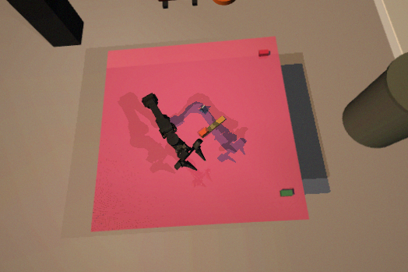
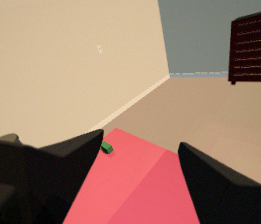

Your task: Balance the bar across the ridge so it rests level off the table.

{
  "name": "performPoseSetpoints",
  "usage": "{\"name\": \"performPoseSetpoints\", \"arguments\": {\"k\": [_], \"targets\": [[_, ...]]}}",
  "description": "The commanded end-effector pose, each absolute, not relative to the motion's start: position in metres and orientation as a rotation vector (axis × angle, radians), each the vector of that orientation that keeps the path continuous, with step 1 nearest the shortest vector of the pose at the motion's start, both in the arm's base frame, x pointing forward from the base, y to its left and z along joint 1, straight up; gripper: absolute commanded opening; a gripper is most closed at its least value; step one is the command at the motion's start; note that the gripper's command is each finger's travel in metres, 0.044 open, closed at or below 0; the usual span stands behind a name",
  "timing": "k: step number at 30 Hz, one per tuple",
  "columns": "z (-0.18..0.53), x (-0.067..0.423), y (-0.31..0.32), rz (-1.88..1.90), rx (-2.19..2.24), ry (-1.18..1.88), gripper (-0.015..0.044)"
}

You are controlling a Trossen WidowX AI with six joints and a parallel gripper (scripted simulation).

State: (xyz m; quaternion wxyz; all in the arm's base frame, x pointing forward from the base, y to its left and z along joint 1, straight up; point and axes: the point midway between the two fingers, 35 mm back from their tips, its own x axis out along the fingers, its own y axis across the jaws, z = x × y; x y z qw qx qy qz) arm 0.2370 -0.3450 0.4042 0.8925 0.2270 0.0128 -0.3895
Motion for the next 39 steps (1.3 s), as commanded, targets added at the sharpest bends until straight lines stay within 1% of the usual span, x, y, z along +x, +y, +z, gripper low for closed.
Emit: {"name": "performPoseSetpoints", "arguments": {"k": [1, 12, 21, 30, 39], "targets": [[0.385, 0.257, -0.336, -0.775, 0.443, 0.135, 0.0315], [0.329, 0.305, -0.297, -0.641, 0.351, 0.43, 0.0315], [0.286, 0.334, -0.254, -0.495, 0.243, 0.665, 0.0315], [0.246, 0.351, -0.206, -0.317, 0.107, 0.887, 0.0315], [0.212, 0.357, -0.155, -0.112, -0.051, 1.09, 0.0315]]}}
